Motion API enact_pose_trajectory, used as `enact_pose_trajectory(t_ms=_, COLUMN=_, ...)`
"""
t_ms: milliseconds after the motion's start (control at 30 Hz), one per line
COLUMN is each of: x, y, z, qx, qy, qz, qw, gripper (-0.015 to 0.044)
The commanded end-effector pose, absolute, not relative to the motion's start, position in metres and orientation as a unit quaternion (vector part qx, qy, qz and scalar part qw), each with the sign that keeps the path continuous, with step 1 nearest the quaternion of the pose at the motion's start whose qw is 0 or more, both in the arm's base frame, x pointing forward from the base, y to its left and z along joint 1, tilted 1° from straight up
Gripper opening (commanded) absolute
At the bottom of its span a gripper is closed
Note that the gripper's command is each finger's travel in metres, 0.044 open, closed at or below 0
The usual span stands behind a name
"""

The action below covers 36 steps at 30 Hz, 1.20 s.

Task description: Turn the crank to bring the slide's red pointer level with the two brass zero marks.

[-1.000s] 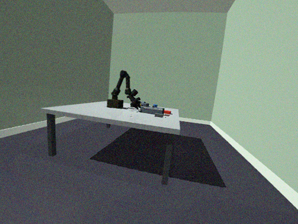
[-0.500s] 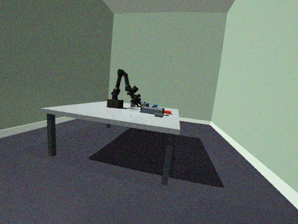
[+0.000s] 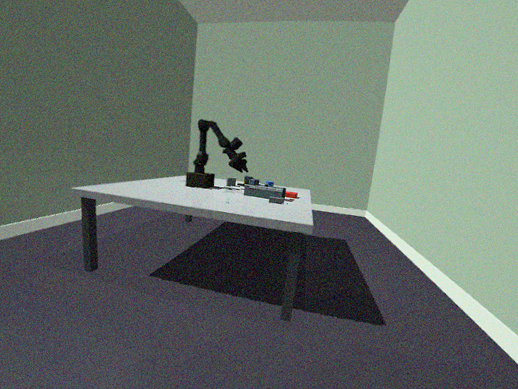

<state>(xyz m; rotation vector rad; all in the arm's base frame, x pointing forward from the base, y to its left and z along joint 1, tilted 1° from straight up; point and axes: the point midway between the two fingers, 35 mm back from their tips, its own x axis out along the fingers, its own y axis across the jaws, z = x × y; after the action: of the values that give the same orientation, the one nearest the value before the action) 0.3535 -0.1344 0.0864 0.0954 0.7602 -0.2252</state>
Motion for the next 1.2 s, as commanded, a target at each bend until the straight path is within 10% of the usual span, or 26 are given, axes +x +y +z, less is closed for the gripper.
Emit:
enact_pose_trajectory(t_ms=0, x=0.348, y=-0.132, z=0.121, qx=0.045, qy=0.368, qz=-0.108, qw=0.922, gripper=0.0440)
enact_pose_trajectory(t_ms=1167, x=0.454, y=-0.157, z=0.143, qx=0.119, qy=0.419, qz=-0.186, qw=0.881, gripper=0.0440)
